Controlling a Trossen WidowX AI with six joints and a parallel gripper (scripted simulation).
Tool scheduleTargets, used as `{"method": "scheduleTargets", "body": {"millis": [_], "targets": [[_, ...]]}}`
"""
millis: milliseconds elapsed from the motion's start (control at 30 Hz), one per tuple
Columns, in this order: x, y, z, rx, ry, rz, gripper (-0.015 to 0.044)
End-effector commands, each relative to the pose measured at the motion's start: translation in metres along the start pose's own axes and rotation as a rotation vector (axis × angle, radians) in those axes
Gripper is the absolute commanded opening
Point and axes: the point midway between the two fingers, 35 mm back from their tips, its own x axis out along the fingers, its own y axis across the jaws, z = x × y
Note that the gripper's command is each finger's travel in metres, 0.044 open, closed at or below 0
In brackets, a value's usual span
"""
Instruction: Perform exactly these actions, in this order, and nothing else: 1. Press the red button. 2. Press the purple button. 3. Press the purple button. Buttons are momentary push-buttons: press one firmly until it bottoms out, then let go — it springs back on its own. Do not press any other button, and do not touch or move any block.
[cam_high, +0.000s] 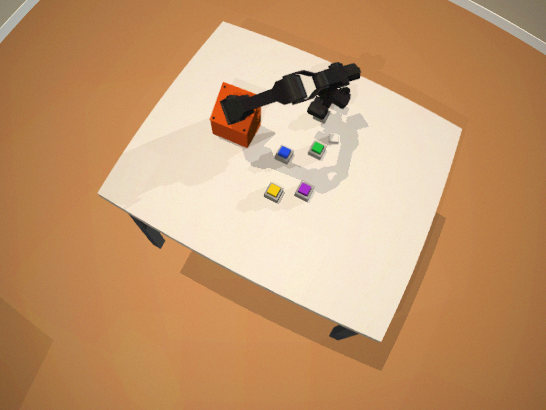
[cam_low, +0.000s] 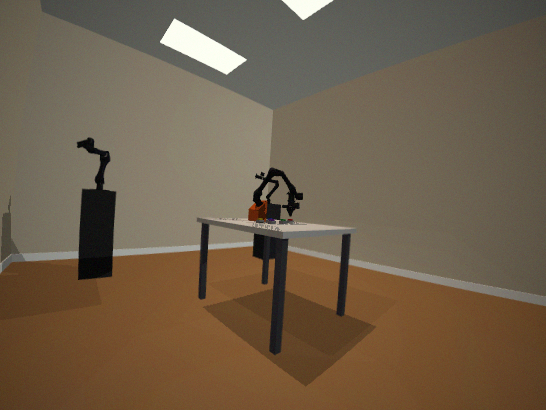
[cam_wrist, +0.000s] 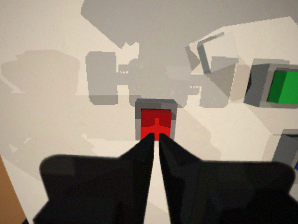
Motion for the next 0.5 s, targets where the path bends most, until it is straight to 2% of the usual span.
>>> {"method": "scheduleTargets", "body": {"millis": [0, 67, 267, 467], "targets": [[-0.032, 0.001, 0.001, 0.003, 0.001, 0.007, 0.0020], [-0.060, 0.001, 0.000, 0.003, 0.001, 0.008, 0.0020], [-0.064, -0.002, 0.002, 0.002, 0.002, 0.010, 0.0020], [-0.074, -0.082, 0.056, -0.009, -0.001, 0.054, 0.0020]]}}
